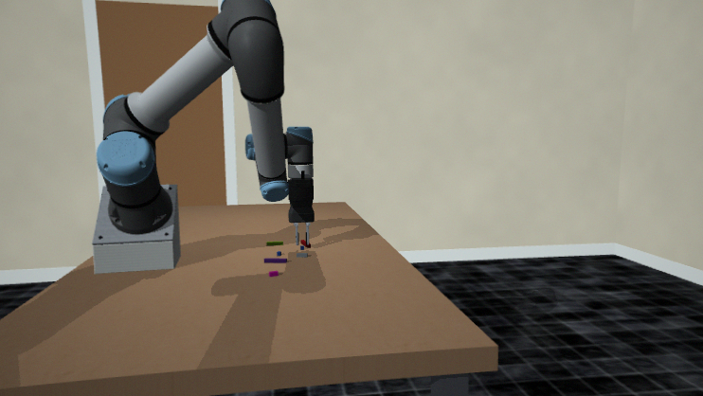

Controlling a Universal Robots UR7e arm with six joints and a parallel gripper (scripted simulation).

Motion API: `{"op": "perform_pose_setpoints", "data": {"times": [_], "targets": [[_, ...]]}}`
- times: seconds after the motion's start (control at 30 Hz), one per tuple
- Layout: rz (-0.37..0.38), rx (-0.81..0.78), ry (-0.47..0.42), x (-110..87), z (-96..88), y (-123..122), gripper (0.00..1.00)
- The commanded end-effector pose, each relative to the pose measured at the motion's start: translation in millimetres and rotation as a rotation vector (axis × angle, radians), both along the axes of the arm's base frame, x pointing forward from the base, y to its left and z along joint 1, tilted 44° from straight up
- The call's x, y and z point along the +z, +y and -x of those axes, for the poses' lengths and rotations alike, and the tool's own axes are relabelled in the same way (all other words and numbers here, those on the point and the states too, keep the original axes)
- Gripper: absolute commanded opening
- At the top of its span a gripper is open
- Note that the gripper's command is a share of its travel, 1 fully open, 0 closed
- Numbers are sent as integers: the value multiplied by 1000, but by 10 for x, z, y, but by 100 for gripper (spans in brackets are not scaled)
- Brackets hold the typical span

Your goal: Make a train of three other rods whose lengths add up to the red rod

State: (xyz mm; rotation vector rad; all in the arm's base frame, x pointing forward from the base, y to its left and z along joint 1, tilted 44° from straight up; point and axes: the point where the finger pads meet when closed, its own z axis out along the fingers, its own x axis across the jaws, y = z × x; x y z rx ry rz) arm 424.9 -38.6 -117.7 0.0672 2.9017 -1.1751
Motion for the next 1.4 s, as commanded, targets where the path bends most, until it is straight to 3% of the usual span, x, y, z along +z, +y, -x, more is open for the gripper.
{"op": "perform_pose_setpoints", "data": {"times": [0.0, 1.37], "targets": [[0, 1, -1, 3, -3, 3, 54], [0, 1, -1, -80, -3, -77, 54]]}}
